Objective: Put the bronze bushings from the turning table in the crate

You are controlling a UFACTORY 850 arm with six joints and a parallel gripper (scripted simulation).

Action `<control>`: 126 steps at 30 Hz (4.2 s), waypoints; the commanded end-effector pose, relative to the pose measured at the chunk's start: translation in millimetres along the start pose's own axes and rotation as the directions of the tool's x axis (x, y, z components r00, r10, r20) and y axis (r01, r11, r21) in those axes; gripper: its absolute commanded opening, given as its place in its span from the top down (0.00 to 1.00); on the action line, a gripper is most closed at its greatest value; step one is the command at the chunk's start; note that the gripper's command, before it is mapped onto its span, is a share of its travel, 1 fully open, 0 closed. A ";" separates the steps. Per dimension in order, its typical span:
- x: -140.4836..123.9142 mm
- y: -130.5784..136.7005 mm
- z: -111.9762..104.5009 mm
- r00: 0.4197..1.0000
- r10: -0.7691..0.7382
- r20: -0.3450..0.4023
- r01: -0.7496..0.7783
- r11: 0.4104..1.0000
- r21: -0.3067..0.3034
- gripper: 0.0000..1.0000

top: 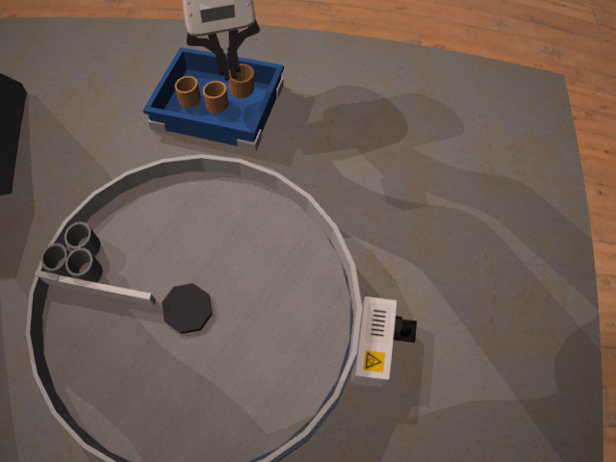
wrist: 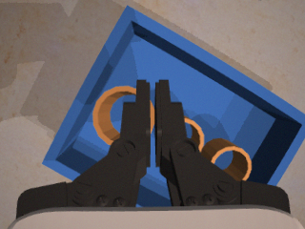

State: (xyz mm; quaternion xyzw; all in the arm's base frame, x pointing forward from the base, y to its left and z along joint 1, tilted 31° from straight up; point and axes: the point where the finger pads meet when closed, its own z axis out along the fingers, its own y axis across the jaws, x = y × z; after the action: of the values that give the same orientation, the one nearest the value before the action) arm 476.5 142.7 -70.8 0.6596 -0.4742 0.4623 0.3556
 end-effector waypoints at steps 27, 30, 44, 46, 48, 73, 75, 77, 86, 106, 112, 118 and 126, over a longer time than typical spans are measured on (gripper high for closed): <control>-6.0 -1.3 6.5 1.000 0.002 0.001 -0.002 1.000 0.002 1.00; -9.0 -1.3 10.2 1.000 0.002 0.001 -0.002 1.000 0.002 1.00; -22.3 -1.3 26.0 1.000 0.002 0.001 -0.002 1.000 0.002 1.00; -23.9 -1.3 28.0 1.000 0.002 0.001 -0.002 1.000 0.002 1.00; -25.3 -1.3 29.6 1.000 0.002 0.001 -0.002 1.000 0.002 1.00; -27.6 -1.3 32.3 1.000 0.002 0.001 -0.002 1.000 0.002 1.00; -27.6 -1.3 32.4 1.000 0.002 0.001 -0.002 1.000 0.002 1.00; -27.8 -1.3 32.6 1.000 0.002 0.001 -0.002 1.000 0.002 1.00; -29.5 -1.4 34.6 1.000 0.002 0.001 -0.002 1.000 0.002 1.00; -31.3 -1.4 36.8 1.000 0.002 0.001 -0.002 1.000 0.002 1.00; -31.3 -1.4 36.8 1.000 0.002 0.001 -0.002 1.000 0.002 1.00; -31.3 -1.4 36.8 1.000 0.002 0.001 -0.002 1.000 0.002 0.89; -31.3 -1.4 36.8 1.000 0.002 0.001 -0.002 1.000 0.002 0.89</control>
State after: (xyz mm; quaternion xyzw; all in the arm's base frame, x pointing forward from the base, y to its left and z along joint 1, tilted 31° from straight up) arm 483.5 118.2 -112.8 0.6595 -0.4744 0.4626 0.3551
